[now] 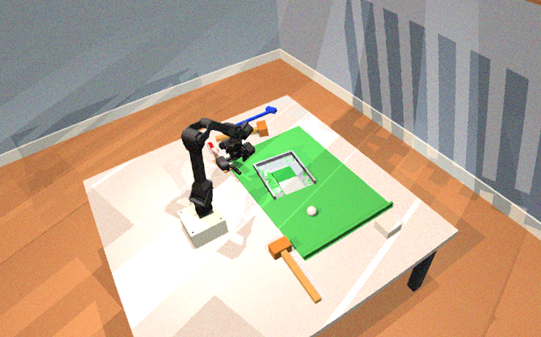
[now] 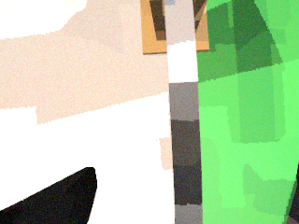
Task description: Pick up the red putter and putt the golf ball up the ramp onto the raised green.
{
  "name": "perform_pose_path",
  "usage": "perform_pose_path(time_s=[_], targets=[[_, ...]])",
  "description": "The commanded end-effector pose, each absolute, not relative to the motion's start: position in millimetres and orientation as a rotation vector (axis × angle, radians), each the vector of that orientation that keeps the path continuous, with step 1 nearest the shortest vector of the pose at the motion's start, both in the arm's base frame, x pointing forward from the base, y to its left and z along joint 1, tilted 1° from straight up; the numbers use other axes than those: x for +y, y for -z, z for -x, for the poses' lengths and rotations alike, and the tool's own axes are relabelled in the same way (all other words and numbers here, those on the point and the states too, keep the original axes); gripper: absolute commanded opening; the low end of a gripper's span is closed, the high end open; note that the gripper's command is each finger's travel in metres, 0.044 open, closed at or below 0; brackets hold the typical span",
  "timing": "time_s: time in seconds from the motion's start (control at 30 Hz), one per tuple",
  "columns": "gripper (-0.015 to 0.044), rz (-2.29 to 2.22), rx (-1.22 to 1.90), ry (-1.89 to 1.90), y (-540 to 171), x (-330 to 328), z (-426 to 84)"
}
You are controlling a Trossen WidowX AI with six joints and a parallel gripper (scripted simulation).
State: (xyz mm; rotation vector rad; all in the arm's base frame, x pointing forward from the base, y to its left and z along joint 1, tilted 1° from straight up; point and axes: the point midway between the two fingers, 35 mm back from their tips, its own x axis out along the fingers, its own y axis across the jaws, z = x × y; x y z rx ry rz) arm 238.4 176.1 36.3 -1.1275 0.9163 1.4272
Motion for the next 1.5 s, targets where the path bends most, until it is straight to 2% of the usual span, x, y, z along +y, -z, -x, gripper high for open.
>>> perform_pose_path(time_s=[0.0,0.93,1.43,1.47], targets=[[0.0440,1.126,0.916,-1.439,-29,176,-236],[0.0440,1.126,0.917,-1.439,18,176,-237],[0.0046,1.127,0.920,-1.432,15,176,-238],[0.0040,1.127,0.920,-1.432,15,176,-238]])
